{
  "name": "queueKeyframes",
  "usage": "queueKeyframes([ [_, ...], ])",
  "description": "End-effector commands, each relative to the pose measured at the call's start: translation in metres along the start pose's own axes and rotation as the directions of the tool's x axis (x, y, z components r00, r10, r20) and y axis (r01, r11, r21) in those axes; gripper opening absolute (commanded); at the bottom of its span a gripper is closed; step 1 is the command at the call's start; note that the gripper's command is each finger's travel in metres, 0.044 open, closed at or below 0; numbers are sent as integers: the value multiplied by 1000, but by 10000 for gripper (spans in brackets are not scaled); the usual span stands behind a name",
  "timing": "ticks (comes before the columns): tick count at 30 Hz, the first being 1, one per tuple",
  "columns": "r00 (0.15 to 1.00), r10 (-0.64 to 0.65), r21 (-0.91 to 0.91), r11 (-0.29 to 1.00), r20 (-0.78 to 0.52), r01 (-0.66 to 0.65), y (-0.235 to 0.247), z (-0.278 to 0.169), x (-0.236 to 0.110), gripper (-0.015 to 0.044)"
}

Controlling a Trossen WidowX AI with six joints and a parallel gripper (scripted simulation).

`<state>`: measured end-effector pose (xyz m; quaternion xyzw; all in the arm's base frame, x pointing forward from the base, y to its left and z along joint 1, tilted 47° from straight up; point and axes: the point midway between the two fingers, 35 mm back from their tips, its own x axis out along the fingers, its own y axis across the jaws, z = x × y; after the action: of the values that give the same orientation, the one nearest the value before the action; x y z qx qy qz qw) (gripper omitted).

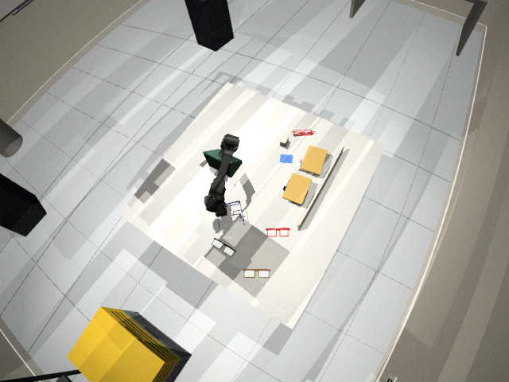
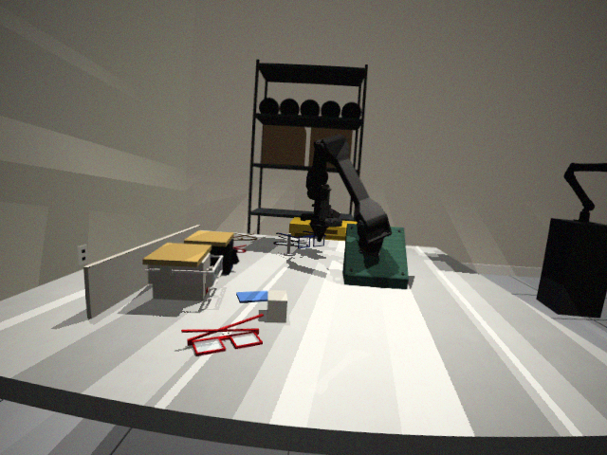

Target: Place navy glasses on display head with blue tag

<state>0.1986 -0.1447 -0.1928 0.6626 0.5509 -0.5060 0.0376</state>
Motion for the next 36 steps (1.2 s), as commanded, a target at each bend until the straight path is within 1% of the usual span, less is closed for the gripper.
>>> queueKeyframes([
  [1,1000,0,7,1000,-5,0,0,-2,-10,0],
  [8,1000,0,8,1000,-4,0,-1,-4,-57,0],
  [15,1000,12,5,1000,20,-13,-1,-14,-67,0],
  [36,972,143,-41,990,189,-137,-19,-100,-125,0],
])
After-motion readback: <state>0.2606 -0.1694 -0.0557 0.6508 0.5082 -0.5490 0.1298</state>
